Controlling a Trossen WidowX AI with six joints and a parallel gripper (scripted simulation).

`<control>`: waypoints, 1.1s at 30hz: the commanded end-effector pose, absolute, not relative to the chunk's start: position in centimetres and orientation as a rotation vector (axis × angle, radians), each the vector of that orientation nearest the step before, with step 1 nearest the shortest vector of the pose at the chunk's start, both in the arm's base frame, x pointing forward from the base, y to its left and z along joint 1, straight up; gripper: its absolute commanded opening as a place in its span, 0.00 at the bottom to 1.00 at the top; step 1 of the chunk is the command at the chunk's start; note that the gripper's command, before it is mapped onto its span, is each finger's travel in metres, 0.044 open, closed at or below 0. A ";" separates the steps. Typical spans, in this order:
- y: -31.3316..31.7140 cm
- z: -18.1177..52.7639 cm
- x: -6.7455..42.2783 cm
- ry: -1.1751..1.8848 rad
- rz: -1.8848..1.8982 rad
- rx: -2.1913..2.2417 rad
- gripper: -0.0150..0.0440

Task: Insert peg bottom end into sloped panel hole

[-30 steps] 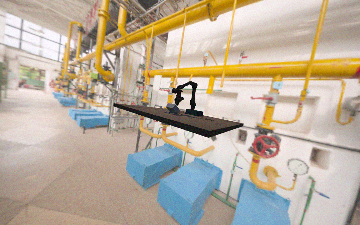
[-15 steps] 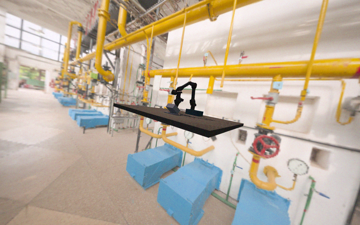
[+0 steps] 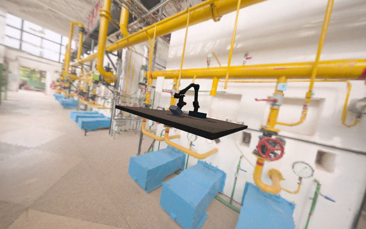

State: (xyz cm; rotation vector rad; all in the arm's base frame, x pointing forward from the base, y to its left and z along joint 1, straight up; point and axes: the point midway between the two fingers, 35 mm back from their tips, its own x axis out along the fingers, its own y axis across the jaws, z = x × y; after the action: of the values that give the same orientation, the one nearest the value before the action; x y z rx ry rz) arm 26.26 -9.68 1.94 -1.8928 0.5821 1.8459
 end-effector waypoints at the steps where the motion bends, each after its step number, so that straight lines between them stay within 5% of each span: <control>1: -9.7 1.1 26.1 0.582 1.854 -1.893 1.00; 10: -9.6 0.1 26.0 0.582 1.854 -1.893 1.00; 26: -9.6 0.4 26.1 0.581 1.849 -1.891 0.29; 33: -9.6 0.4 26.1 0.581 1.849 -1.891 0.25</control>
State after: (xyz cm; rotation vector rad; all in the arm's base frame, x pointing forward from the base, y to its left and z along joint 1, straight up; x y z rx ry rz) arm 26.10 -9.60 0.40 -1.8908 0.5813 1.8487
